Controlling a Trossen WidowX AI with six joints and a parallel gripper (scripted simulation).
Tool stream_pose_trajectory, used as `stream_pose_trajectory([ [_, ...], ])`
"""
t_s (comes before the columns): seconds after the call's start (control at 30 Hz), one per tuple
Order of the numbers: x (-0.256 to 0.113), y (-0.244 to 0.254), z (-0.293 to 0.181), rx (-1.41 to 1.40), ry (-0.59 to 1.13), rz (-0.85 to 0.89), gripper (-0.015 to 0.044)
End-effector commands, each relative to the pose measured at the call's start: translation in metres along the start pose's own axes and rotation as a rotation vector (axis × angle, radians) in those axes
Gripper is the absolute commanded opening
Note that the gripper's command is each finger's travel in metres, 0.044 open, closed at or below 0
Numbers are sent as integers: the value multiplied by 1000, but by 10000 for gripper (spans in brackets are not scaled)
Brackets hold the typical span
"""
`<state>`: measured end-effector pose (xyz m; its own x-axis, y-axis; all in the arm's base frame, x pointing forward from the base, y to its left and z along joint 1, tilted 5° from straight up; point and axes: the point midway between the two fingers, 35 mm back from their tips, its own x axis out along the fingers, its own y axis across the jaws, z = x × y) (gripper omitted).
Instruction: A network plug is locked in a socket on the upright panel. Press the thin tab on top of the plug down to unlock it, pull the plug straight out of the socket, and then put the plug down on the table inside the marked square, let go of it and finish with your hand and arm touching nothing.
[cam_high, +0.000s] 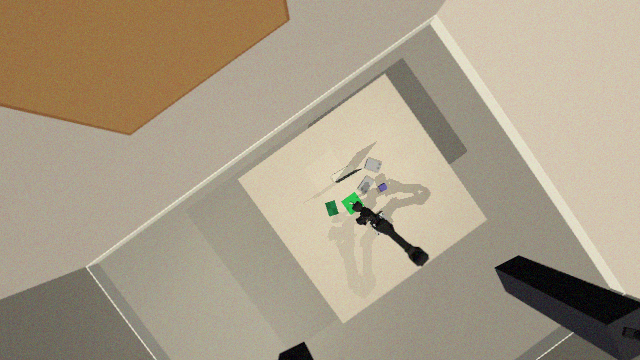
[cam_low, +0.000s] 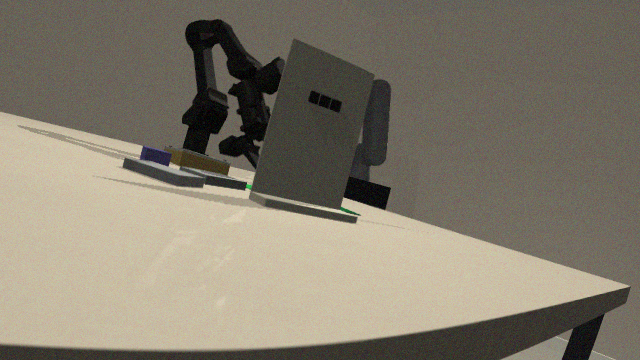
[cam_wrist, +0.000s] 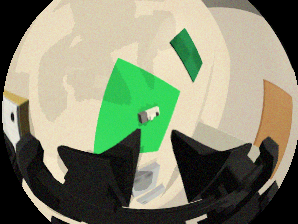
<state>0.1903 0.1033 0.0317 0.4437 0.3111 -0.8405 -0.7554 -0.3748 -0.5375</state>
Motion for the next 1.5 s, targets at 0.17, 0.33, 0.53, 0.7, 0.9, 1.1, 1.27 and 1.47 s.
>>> stream_pose_trajectory([
  [0.17,-11,-12,0,-5,-3,-9,156],
  [0.33,-16,-16,0,-5,-3,-9,156],
  [0.53,-23,-21,0,-5,-3,-9,156],
  [0.7,-28,-25,0,-5,-3,-9,156],
  [0.9,-35,-29,0,-5,-3,-9,156],
  [1.1,-43,-33,0,-5,-3,-9,156],
  [1.27,-49,-36,0,-5,-3,-9,156],
  [1.47,-57,-39,0,-5,-2,-9,156],
])
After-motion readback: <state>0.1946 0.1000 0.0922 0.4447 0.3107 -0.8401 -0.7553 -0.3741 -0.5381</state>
